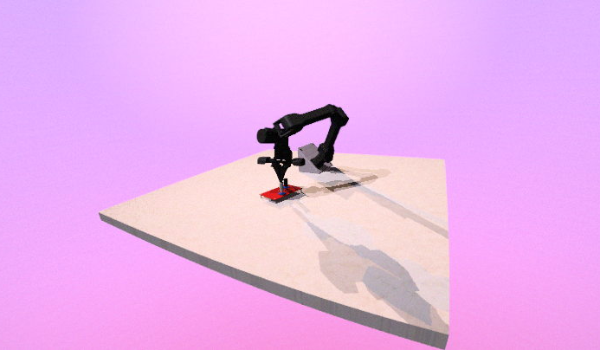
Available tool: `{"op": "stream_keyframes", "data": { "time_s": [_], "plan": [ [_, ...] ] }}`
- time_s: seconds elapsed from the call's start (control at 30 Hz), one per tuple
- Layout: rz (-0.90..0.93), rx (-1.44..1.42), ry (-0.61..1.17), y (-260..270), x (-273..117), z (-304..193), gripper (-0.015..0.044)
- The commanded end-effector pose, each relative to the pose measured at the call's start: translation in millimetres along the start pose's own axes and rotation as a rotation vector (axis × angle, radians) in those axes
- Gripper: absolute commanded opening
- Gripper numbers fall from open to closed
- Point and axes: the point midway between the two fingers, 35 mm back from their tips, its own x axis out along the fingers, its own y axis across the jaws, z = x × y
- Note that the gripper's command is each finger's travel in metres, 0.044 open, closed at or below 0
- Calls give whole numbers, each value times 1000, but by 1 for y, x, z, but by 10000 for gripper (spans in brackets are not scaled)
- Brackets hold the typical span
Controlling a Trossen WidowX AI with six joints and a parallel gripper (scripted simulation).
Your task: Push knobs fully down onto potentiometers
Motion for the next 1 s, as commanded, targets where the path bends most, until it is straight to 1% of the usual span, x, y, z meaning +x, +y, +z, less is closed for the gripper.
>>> {"op": "stream_keyframes", "data": {
  "time_s": [0.0, 0.97],
  "plan": [
    [-18, -9, -24, -3, 17, 0, 0],
    [-18, -9, -24, -3, 19, 1, 0]
  ]
}}
